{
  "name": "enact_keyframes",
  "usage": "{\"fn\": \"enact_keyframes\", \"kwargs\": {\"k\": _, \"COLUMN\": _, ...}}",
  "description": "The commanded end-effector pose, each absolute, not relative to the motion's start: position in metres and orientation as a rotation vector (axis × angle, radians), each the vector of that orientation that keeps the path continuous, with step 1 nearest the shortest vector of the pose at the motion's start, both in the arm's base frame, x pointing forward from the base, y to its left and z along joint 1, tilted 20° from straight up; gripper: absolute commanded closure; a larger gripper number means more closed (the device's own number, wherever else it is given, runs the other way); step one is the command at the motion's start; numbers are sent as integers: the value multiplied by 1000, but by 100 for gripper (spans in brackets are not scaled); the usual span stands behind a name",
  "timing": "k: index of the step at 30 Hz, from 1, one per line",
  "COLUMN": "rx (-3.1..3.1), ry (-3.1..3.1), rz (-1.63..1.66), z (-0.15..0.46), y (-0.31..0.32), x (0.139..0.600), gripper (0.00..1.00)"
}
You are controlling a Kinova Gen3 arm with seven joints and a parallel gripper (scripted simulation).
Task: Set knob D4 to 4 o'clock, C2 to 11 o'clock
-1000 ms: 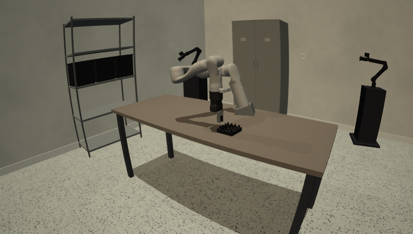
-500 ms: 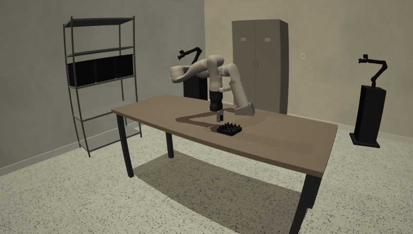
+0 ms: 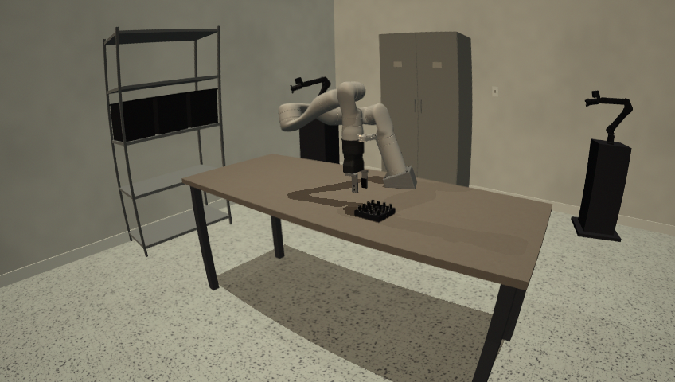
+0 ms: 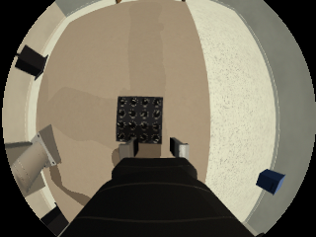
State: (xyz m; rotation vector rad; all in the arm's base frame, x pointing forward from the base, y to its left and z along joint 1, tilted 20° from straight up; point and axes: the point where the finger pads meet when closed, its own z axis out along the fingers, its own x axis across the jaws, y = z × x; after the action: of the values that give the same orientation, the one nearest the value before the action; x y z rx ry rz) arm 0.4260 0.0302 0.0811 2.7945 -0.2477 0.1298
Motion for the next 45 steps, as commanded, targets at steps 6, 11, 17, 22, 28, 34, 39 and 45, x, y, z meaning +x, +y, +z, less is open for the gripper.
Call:
{"fn": "enact_keyframes", "kwargs": {"k": 6, "rx": 2792, "ry": -246, "rz": 145, "z": 123, "y": 45, "x": 426, "gripper": 0}}
{"fn": "enact_keyframes", "kwargs": {"k": 11, "rx": 2792, "ry": -246, "rz": 145, "z": 147, "y": 54, "x": 424, "gripper": 0}}
{"fn": "enact_keyframes", "kwargs": {"k": 17, "rx": 2792, "ry": -246, "rz": 145, "z": 158, "y": 58, "x": 423, "gripper": 0}}
{"fn": "enact_keyframes", "kwargs": {"k": 22, "rx": 2792, "ry": -246, "rz": 145, "z": 162, "y": 59, "x": 423, "gripper": 0}}
{"fn": "enact_keyframes", "kwargs": {"k": 28, "rx": 2792, "ry": -246, "rz": 145, "z": 162, "y": 59, "x": 423, "gripper": 0}}
{"fn": "enact_keyframes", "kwargs": {"k": 34, "rx": 2792, "ry": -246, "rz": 145, "z": 162, "y": 59, "x": 423, "gripper": 0}}
{"fn": "enact_keyframes", "kwargs": {"k": 39, "rx": 2792, "ry": -246, "rz": 145, "z": 162, "y": 59, "x": 423, "gripper": 0}}
{"fn": "enact_keyframes", "kwargs": {"k": 45, "rx": 2792, "ry": -246, "rz": 145, "z": 162, "y": 59, "x": 423, "gripper": 0}}
